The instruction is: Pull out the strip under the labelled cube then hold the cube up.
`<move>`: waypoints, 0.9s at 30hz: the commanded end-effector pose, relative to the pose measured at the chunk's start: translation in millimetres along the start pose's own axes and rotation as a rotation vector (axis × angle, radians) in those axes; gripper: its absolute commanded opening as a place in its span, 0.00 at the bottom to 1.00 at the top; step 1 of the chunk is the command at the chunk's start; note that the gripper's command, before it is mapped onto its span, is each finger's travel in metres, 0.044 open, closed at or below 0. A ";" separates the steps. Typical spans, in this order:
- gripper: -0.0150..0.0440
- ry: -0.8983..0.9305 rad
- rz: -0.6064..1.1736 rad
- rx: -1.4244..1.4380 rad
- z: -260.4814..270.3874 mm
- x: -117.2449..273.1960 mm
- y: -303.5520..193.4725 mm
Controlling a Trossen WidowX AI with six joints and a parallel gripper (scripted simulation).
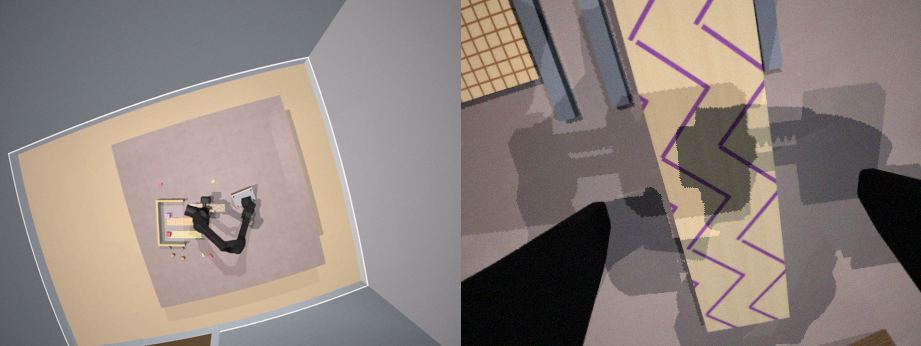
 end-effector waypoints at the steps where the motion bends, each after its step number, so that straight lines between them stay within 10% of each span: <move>1: 1.00 0.007 -0.003 -0.004 5.4 2.3 14.1; 27: 1.00 0.007 -0.006 -0.001 36.1 14.0 88.8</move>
Point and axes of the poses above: the point midway between the two fingers, 35 mm back from their tips, its own x axis back along the fingers, its own z axis across the jaws, y = z × x, the point moved 10 cm from there along x, back along the fingers, and after that the axes turned 14 degrees about -x, right-handed, at the moved point
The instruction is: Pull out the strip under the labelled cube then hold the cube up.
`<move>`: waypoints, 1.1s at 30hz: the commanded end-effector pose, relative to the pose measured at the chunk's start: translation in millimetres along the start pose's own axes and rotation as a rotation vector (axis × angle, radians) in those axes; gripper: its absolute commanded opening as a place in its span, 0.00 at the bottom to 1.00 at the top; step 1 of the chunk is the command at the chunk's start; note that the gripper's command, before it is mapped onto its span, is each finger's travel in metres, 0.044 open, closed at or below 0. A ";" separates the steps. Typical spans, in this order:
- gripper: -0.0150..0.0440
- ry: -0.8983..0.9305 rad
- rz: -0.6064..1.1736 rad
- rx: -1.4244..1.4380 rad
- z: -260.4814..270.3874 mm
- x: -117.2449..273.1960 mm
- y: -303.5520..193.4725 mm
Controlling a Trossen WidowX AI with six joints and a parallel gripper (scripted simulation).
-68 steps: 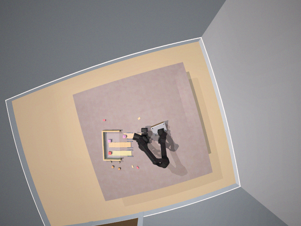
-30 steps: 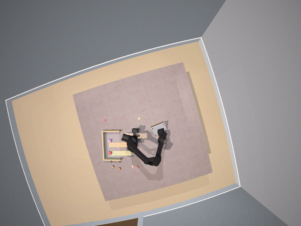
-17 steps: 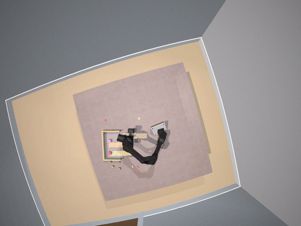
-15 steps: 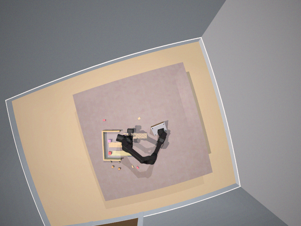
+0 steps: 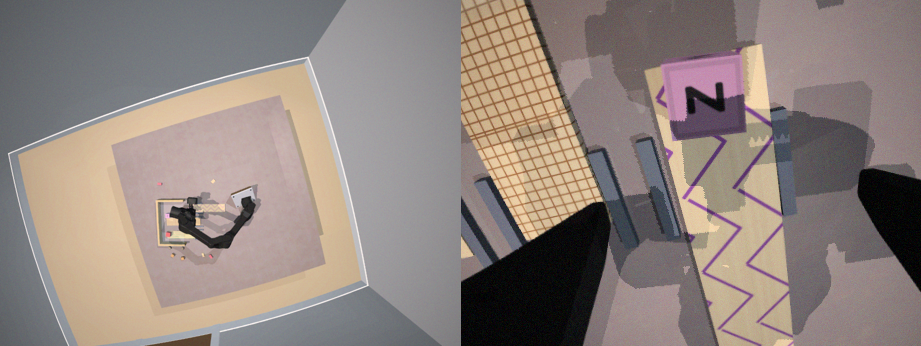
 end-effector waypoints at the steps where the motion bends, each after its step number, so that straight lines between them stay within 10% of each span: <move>1: 1.00 0.007 -0.003 -0.004 5.7 2.4 13.8; 7: 1.00 0.007 -0.003 -0.003 11.4 4.5 26.3; 15: 0.68 0.007 -0.004 -0.003 11.8 -5.8 27.1; 33: 0.68 0.008 -0.003 -0.003 11.9 -35.3 27.6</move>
Point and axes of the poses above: the point midway between the two fingers, 35 mm back from their tips, its own x axis back along the fingers, its own z axis across the jaws, y = z × x, the point moved 10 cm from there along x, back along the fingers, and after that the axes turned 14 degrees about -x, right-handed, at the moved point
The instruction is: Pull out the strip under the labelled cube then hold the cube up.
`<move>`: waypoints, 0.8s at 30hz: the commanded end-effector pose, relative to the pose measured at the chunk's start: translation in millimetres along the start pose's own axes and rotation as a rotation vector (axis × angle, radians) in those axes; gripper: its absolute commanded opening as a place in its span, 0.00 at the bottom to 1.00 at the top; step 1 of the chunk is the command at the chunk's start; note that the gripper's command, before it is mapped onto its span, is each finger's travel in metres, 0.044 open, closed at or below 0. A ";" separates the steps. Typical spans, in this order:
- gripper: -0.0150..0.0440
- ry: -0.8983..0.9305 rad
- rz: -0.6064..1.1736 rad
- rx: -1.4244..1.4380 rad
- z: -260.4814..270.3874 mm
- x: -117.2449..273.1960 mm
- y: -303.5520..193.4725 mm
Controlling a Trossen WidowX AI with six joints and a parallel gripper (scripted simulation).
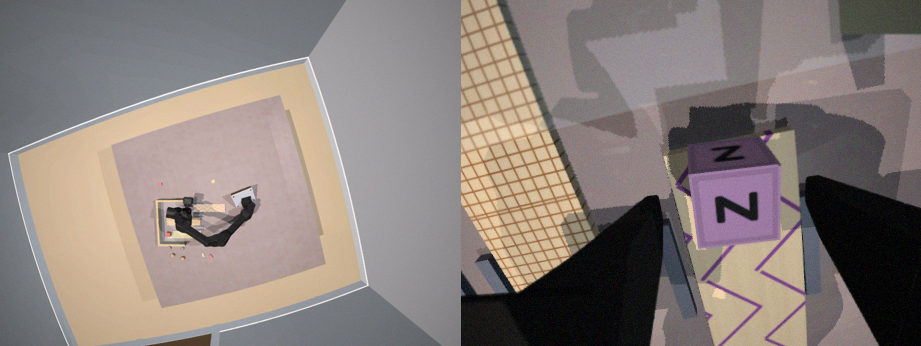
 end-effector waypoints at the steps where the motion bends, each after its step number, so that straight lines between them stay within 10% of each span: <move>1: 0.68 0.006 0.008 -0.012 -1.9 -8.8 -1.1; 16: 0.68 0.007 0.009 -0.012 -2.3 -22.5 -2.1; 24: 0.45 0.001 0.003 -0.001 -0.6 -20.3 -1.2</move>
Point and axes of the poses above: the point midway between the two fingers, 35 mm back from their tips, its own x axis back along the fingers, its own z axis across the jaws, y = z × x, the point moved 10 cm from there along x, back along the fingers, and after that the axes turned 14 degrees about -x, right-handed, at the moved point
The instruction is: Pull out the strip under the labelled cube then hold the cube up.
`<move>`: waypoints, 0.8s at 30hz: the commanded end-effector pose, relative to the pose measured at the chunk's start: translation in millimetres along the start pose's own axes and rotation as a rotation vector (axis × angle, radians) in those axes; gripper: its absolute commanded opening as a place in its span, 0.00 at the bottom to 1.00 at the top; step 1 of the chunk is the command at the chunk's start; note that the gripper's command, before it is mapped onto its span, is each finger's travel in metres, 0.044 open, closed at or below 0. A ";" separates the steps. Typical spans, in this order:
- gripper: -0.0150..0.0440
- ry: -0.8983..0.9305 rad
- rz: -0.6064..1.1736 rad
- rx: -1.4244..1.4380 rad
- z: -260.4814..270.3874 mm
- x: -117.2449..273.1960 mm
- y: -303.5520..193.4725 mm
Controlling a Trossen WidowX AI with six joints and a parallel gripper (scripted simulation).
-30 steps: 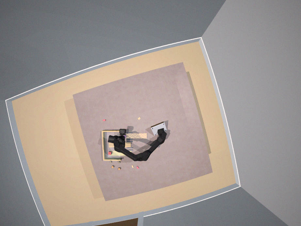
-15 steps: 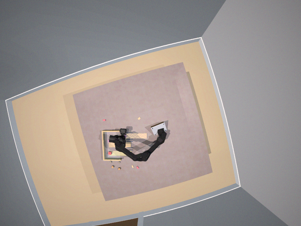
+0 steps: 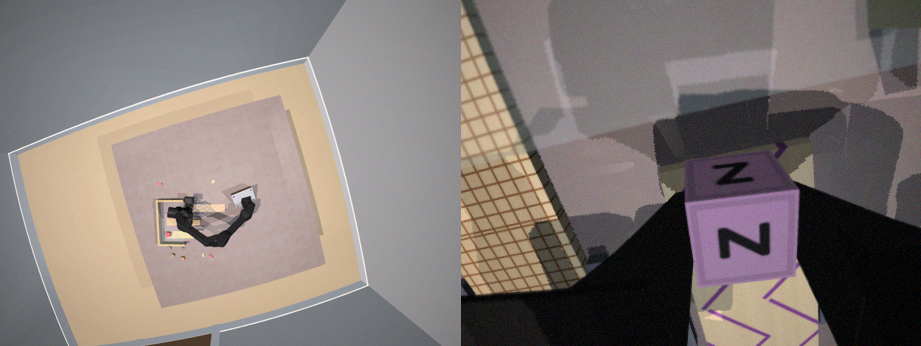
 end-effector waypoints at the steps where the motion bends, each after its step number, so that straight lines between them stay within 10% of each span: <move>1: 0.44 0.000 0.000 0.000 0.1 0.1 0.0; 7: 0.25 0.000 0.000 0.000 -1.4 2.6 -2.3; 24: 0.25 0.004 0.007 -0.014 -29.9 42.8 -51.5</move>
Point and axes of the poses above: the point midway between the two fingers, 35 mm back from their tips, its own x axis back along the fingers, its own z axis across the jaws, y = z × x, the point moved 10 cm from there along x, back along the fingers, and after that the axes turned 14 degrees about -x, right-handed, at the moved point
